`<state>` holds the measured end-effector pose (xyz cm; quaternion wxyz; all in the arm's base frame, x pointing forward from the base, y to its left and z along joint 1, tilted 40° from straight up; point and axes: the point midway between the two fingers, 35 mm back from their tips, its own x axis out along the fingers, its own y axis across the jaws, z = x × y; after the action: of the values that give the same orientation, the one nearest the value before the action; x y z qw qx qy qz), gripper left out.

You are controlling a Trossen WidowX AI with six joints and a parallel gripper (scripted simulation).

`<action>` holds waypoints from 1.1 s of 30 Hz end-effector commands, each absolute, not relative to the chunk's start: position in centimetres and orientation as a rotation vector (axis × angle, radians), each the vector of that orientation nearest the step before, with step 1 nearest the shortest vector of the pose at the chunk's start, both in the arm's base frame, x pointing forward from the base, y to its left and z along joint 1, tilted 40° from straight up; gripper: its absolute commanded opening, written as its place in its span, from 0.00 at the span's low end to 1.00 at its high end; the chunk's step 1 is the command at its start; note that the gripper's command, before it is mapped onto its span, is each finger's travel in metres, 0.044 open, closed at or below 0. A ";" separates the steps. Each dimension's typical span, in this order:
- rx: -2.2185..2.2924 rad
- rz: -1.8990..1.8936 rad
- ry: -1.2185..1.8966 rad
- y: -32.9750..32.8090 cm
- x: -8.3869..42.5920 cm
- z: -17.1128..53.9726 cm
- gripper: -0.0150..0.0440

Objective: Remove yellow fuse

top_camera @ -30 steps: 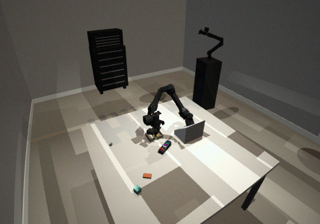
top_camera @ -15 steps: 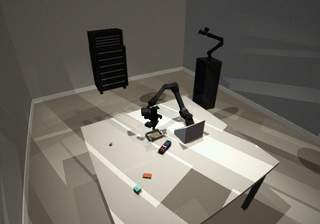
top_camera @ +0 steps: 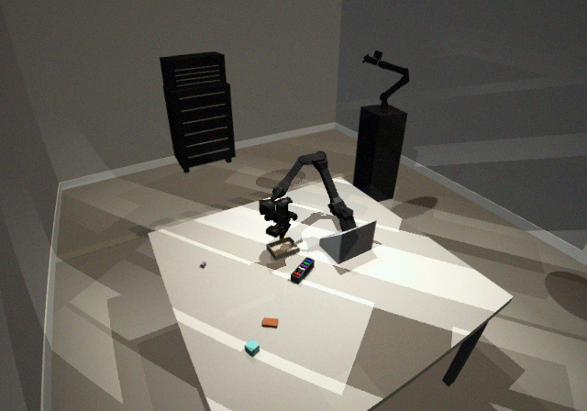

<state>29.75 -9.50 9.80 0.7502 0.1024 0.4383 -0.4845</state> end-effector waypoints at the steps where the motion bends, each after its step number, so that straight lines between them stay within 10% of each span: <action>1: 0.218 -1.056 0.970 -9.9 29.8 9.0 0.25; 15: 0.216 -1.057 0.969 -10.9 29.9 7.9 0.25; 27: 0.222 -1.061 0.958 -10.9 29.9 8.2 0.79; 33: 0.218 -1.056 0.971 -8.3 29.3 10.9 0.81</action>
<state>29.47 -9.11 9.58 0.7455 0.0965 0.4500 -0.4821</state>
